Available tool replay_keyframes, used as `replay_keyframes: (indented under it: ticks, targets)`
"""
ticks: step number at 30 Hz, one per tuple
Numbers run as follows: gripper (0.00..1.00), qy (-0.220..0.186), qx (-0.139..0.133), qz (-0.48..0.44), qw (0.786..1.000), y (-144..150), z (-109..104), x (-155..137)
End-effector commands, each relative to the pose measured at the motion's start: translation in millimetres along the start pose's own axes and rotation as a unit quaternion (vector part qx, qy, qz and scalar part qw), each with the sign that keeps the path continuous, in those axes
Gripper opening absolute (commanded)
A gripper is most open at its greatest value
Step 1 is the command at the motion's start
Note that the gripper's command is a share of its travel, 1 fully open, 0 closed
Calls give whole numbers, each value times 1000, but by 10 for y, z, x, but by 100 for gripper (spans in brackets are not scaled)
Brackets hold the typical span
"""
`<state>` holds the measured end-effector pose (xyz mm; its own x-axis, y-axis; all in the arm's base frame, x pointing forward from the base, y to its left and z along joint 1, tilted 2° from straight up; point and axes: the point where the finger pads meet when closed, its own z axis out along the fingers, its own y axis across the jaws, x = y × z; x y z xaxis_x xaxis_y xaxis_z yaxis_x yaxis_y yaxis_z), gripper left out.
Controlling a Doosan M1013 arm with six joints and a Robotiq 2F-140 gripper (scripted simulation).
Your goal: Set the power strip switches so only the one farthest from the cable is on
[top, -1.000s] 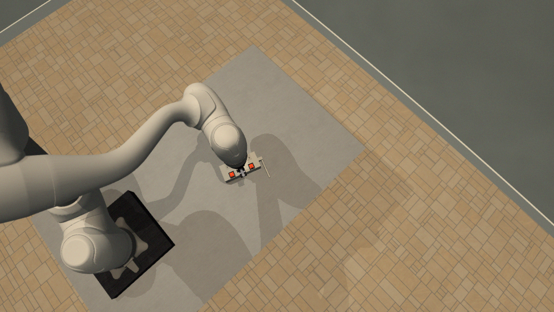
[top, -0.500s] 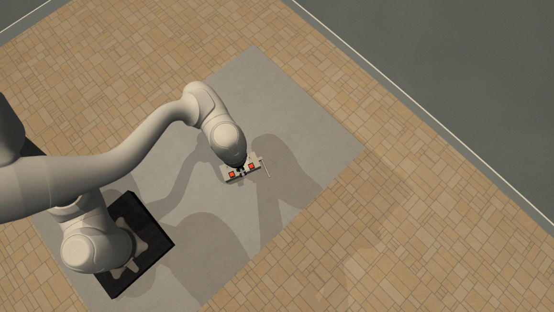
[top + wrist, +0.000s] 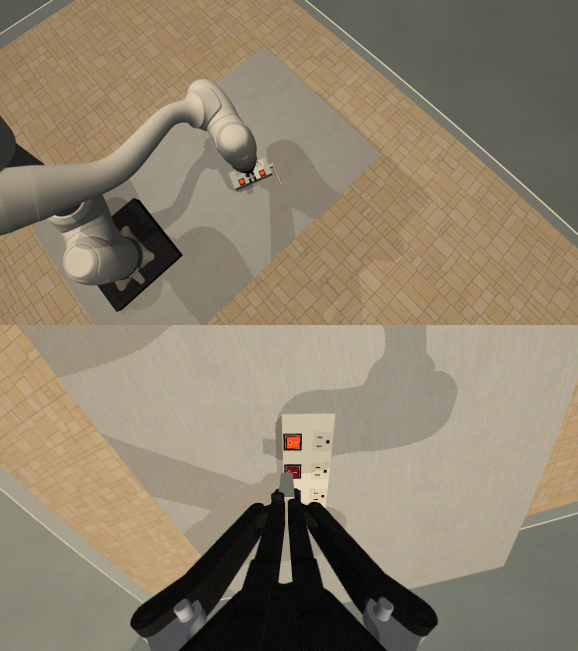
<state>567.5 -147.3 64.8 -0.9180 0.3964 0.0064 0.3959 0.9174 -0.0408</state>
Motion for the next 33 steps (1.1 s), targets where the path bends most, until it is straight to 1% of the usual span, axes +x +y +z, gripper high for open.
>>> replay_keyframes:
  ticks: [1, 19, 21, 25, 33]
  targets:
    - [0, 0, 0, 0, 1000, 0, -6, 0]
    - [0, 0, 0, 0, 1000, 0, -7, -5]
    - [0, 0, 0, 0, 1000, 1, -35, -95]
    - [0, 0, 0, 0, 1000, 2, -131, -414]
    - [0, 0, 0, 0, 1000, 2, -141, -447]
